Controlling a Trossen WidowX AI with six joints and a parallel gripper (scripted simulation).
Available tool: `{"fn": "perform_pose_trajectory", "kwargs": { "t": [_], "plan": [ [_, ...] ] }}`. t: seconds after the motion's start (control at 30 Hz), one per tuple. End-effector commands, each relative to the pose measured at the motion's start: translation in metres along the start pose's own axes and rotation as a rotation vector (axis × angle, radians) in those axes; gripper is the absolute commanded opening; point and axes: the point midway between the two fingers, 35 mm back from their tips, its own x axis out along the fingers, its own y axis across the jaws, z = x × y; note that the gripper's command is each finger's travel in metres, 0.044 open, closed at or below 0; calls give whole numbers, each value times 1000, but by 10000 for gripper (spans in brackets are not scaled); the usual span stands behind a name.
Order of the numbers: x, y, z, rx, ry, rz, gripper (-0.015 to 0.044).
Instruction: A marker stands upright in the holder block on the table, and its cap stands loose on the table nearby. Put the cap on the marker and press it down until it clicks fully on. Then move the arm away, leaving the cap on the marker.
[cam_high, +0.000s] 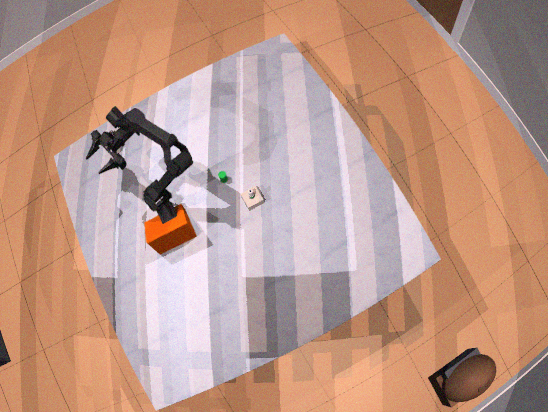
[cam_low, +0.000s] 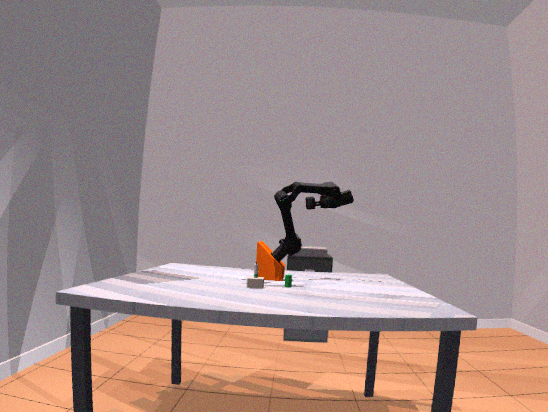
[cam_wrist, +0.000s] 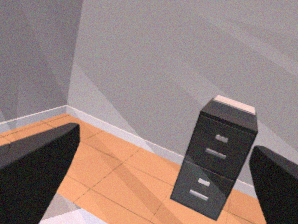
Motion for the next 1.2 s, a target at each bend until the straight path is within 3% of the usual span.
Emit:
{"fn": "perform_pose_trajectory", "kwargs": {
  "t": [0.0,0.17,0.37,0.6,0.97,1.17],
  "plan": [
    [0,-1,-2,5,8,-4,374],
    [1,-34,-54,151,209,-114,253],
    [-28,-66,-128,377,458,-282,253],
    [-95,-73,-203,678,688,-507,253],
    [-194,-36,-260,999,917,-775,253],
    [-262,17,-272,1260,985,-1014,253]
  ]
}}
